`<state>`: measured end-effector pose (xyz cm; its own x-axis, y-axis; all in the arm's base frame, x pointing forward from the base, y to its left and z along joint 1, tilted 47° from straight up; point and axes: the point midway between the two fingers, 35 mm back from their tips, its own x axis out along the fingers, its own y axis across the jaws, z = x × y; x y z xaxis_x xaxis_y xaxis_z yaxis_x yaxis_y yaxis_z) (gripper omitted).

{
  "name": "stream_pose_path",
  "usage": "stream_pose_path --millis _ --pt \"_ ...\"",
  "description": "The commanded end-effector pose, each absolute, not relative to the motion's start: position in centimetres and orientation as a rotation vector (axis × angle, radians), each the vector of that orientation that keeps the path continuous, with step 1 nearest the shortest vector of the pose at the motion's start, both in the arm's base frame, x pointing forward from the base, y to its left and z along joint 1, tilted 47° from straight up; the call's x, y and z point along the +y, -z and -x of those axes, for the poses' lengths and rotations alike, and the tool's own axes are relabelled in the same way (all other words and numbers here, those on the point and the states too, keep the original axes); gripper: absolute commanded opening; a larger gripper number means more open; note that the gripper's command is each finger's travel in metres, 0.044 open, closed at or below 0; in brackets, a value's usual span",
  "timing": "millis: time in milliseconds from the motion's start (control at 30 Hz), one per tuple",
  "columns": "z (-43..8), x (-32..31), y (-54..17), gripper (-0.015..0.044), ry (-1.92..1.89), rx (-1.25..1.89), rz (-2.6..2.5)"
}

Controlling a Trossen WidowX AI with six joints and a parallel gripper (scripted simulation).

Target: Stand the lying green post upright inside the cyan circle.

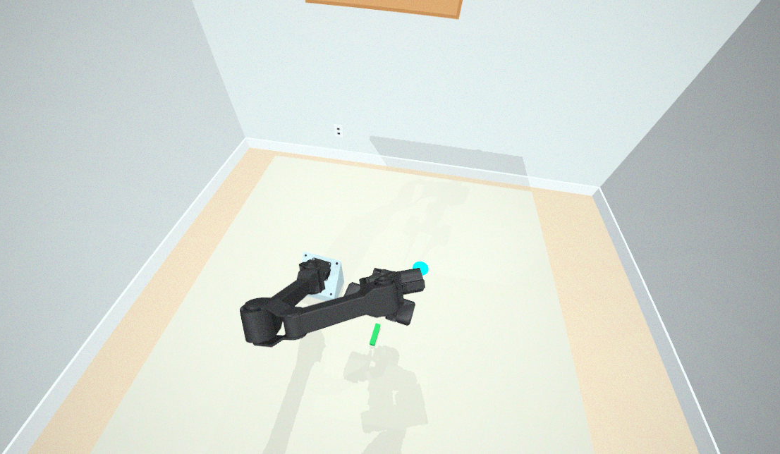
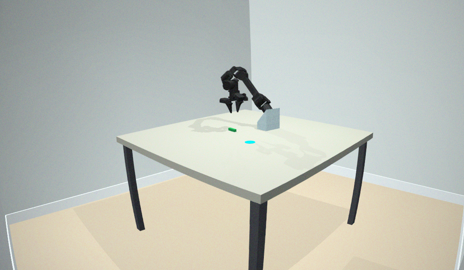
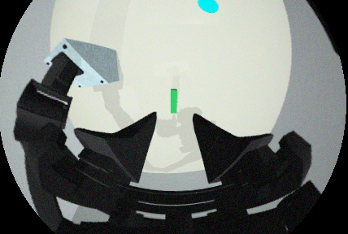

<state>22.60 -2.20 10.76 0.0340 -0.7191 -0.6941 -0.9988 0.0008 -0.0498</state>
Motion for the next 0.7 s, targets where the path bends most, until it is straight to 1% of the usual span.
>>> stream_pose_path --millis 0,167,467,667 --pt "-22.6 -2.3 -11.0 0.0233 -0.689 1.745 1.802" --pt "-22.9 -3.5 -9.8 0.0233 -0.674 1.749 1.78" --pt "-23.1 -10.0 -3.7 0.0233 -0.679 1.745 1.791" --pt "-23.0 -11.0 -3.0 0.0233 -0.684 1.747 1.805"
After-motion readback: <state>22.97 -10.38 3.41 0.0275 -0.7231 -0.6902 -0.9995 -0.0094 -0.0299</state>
